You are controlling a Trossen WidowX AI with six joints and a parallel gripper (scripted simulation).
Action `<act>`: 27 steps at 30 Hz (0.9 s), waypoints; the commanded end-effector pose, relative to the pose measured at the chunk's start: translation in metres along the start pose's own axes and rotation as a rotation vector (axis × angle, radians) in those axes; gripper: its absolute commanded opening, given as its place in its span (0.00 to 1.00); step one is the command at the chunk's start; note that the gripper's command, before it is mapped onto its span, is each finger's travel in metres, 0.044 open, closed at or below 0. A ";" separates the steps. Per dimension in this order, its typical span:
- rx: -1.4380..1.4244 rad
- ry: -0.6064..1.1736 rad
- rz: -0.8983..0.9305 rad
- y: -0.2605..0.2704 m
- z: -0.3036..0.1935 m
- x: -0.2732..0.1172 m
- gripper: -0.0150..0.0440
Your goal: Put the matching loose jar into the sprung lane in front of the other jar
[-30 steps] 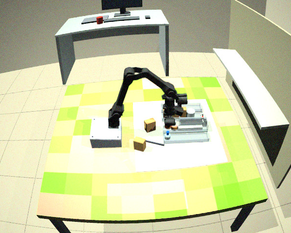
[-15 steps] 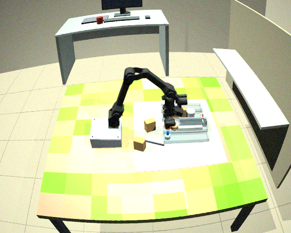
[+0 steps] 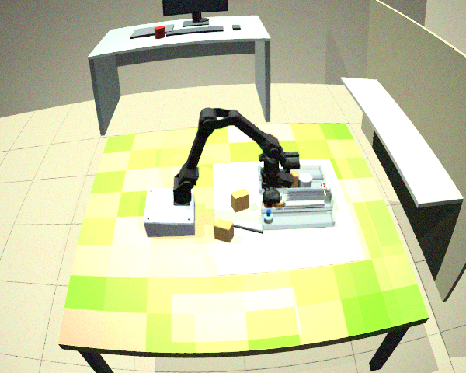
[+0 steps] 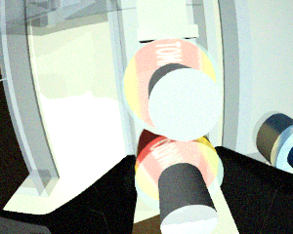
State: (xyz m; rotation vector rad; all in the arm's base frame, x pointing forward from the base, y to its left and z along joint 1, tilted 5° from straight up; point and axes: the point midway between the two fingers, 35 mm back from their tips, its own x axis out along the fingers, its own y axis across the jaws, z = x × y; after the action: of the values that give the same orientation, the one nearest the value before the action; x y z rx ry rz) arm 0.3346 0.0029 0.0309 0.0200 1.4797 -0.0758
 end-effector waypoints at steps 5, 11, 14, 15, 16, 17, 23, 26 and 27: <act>-0.004 -0.013 0.003 0.000 0.002 0.003 0.25; -0.004 -0.013 0.003 0.000 0.002 0.005 0.25; -0.004 -0.013 0.003 0.000 0.002 0.006 0.25; -0.004 -0.013 0.003 0.000 0.002 0.006 0.25; -0.004 -0.013 0.003 0.000 0.002 0.006 0.25; -0.004 -0.013 0.003 0.000 0.002 0.006 0.25; -0.004 -0.013 0.003 0.000 0.000 0.006 0.25; -0.004 -0.013 0.003 0.000 0.000 0.007 0.25; -0.004 -0.013 0.003 0.000 0.000 0.007 0.25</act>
State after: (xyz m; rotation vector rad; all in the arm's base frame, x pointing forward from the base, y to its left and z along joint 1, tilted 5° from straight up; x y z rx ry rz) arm 0.3336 0.0028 0.0245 0.0202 1.4753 -0.0756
